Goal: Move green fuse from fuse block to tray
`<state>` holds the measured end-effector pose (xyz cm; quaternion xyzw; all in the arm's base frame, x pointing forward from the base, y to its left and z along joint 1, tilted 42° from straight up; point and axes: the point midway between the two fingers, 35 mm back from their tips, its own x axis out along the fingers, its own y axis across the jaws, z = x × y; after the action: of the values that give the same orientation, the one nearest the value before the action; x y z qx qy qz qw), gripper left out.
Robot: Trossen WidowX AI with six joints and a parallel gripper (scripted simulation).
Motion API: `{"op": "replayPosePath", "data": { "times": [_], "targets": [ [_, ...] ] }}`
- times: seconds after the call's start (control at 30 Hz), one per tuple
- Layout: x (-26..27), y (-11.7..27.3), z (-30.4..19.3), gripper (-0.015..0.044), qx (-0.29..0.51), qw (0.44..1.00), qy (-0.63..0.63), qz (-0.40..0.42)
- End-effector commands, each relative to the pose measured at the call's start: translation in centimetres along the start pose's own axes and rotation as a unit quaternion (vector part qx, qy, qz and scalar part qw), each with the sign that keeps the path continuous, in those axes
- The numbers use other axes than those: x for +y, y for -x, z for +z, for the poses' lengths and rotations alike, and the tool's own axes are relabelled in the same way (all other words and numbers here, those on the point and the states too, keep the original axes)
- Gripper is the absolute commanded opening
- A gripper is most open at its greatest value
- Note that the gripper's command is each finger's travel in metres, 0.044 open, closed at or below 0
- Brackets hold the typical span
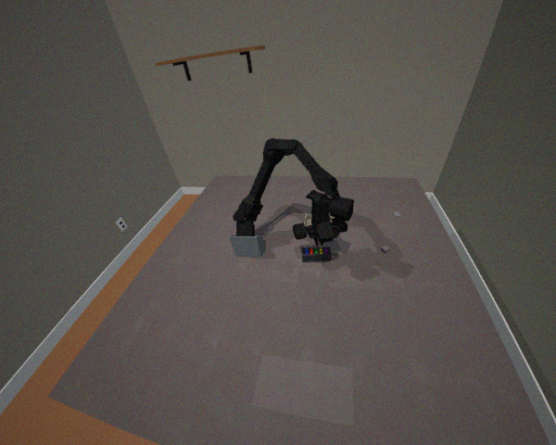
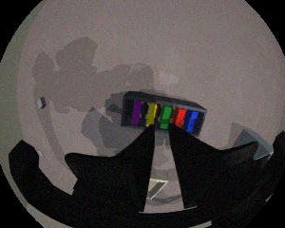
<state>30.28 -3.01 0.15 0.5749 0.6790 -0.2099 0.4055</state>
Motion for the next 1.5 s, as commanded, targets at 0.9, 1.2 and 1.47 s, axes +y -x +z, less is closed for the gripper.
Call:
{"op": "replayPosePath", "data": {
  "times": [0.9,1.2,1.47],
  "targets": [
    [-0.9,-1.6,-0.2,0.0069,0.034,0.994,-0.1,0.007],
    [-0.9,-2.4,-0.3,0.0069,0.034,0.994,-0.1,0.007],
    [-1.0,-3.1,-0.4,0.0069,0.035,0.994,-0.1,0.007]
  ]
}}
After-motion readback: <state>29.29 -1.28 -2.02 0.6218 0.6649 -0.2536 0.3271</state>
